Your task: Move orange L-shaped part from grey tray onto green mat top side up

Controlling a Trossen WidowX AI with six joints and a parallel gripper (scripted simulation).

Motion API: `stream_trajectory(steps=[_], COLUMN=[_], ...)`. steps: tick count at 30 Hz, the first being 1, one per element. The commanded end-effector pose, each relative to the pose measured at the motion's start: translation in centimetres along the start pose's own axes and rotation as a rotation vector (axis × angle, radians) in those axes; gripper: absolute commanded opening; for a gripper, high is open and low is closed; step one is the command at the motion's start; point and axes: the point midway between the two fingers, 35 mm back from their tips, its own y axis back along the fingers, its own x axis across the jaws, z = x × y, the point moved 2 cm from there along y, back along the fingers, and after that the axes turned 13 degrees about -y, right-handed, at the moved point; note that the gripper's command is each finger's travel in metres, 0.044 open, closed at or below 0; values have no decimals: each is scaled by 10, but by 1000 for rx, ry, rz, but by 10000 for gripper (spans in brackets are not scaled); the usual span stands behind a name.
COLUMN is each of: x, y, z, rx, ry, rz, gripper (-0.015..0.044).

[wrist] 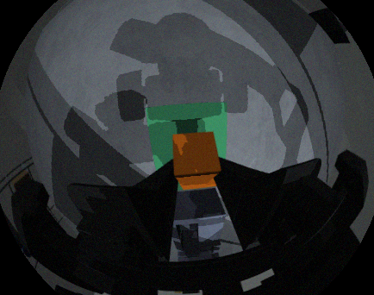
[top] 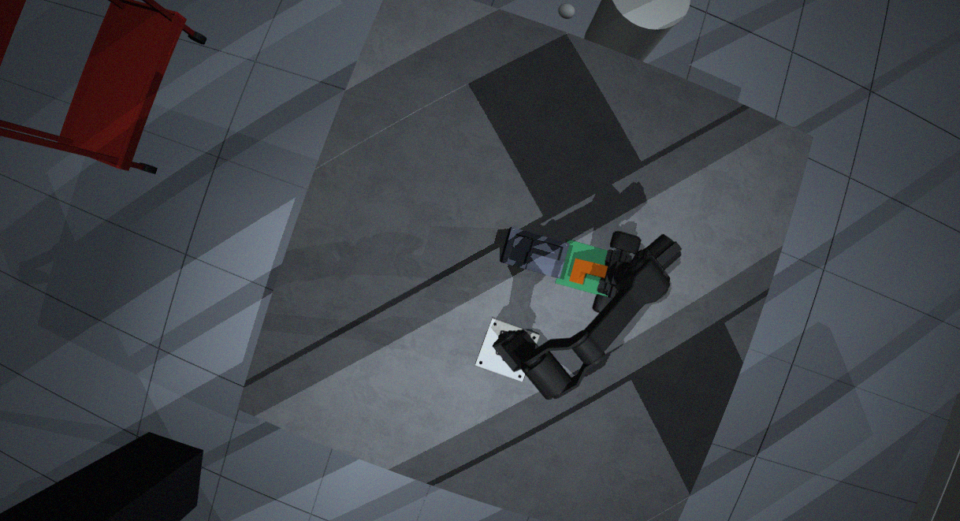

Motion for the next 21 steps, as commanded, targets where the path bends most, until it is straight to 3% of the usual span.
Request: stream_trajectory(steps=[1, 16, 21], x=[-1, -1, -1], y=[-6, -7, -7], z=[-1, 0, 0], rx=[3, 1, 1], ry=[0, 0, 0], rz=[-3, -3, -3], gripper=[0, 0, 131])
